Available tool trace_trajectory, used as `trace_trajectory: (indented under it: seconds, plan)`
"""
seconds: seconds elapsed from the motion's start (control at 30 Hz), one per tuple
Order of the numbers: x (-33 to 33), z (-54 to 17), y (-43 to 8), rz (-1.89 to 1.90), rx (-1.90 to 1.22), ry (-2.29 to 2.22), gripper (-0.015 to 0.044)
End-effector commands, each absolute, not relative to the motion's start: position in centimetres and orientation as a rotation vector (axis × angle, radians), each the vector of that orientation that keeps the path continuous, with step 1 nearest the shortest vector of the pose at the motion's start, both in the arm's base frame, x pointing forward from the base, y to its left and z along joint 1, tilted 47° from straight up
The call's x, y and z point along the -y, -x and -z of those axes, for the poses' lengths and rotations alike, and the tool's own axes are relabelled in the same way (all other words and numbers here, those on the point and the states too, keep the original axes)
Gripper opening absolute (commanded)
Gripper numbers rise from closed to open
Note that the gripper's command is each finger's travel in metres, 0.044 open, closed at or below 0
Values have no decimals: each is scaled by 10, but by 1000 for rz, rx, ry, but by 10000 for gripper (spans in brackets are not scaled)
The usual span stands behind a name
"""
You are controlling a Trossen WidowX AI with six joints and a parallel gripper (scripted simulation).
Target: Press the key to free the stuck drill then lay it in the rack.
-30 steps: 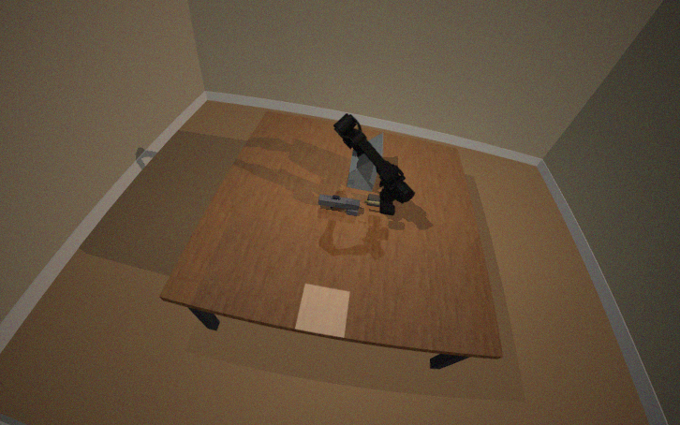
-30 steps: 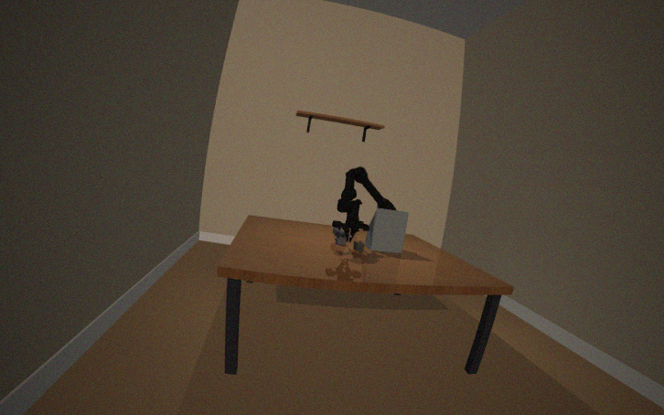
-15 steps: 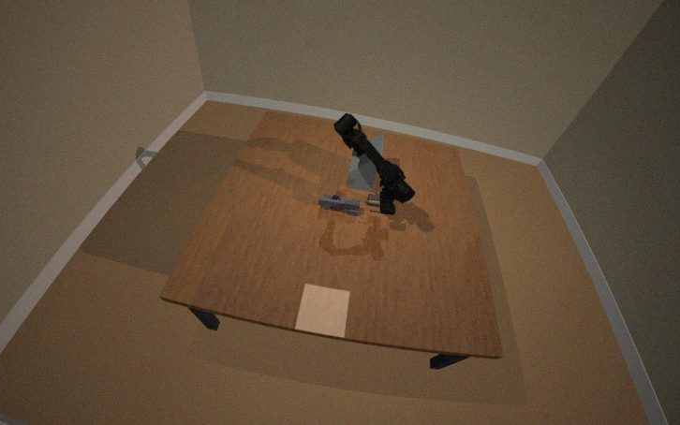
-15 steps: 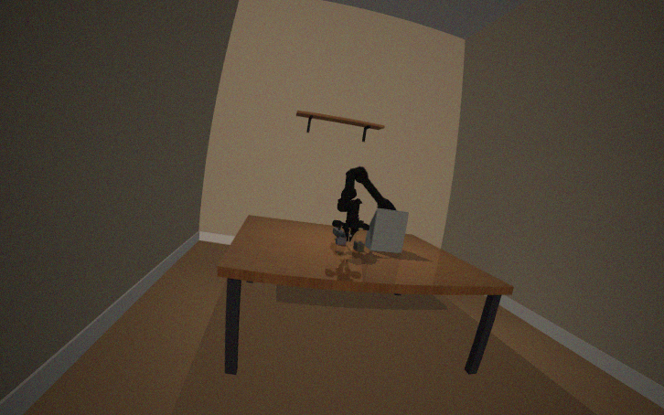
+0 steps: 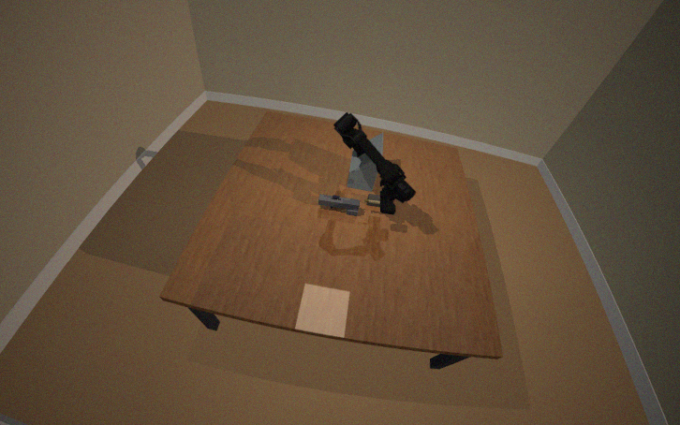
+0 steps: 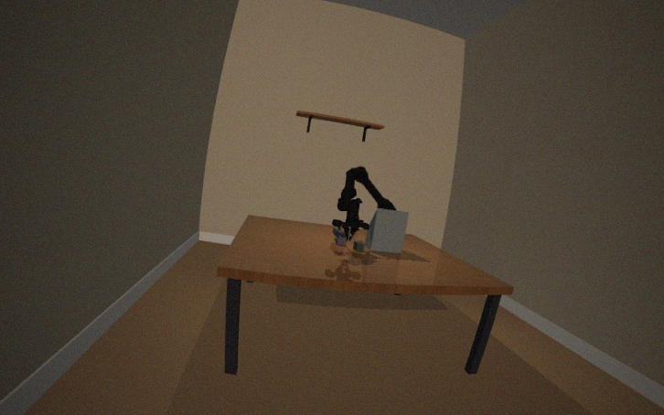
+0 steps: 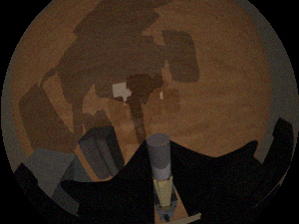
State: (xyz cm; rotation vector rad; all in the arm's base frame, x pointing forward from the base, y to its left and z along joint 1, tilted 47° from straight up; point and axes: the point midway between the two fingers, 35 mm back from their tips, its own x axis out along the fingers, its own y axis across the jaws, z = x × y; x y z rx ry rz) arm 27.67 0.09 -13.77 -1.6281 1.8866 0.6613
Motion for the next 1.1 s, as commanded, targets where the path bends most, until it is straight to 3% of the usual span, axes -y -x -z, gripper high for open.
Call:
trace_trajectory:
  seconds: [0.0, 1.07]
  plan:
    - [-4, 136, -278, -659, -1880, 1627, 0]
    - [-9, 133, -280, -659, -1879, 1627, 0]
